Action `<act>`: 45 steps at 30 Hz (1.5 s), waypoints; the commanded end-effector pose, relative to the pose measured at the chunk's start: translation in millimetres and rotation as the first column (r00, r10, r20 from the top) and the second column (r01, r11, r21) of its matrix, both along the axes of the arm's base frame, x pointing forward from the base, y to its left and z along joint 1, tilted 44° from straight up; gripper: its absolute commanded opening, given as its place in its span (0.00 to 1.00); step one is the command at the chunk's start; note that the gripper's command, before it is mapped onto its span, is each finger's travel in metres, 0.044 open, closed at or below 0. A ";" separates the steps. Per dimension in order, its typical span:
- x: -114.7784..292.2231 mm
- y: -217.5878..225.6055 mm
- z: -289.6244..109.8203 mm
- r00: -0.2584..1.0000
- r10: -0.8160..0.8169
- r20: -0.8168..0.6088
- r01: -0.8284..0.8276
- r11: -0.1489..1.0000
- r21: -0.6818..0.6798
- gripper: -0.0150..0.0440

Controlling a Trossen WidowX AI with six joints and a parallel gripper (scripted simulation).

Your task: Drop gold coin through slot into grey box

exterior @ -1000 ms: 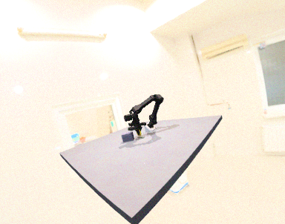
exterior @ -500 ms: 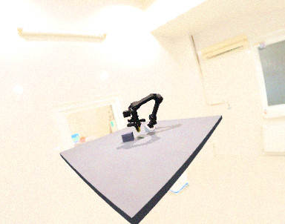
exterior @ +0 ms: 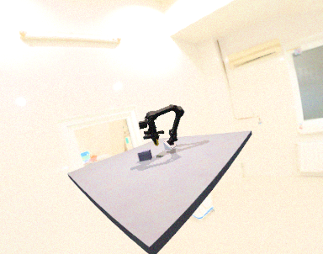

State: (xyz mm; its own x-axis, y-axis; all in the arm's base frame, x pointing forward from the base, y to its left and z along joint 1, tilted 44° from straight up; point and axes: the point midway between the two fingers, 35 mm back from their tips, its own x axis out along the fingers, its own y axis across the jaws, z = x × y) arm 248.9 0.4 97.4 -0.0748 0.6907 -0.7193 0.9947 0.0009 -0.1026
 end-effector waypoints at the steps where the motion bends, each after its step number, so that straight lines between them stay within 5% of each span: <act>1: 0.4 -3.7 3.1 0.999 0.036 0.035 -0.036 0.999 0.001 0.25; 21: 7.3 -6.6 0.1 0.741 0.472 0.478 -0.497 0.864 -0.082 0.25; 45: 37.6 -23.4 -13.8 0.724 0.484 0.492 -0.510 0.855 -0.091 0.25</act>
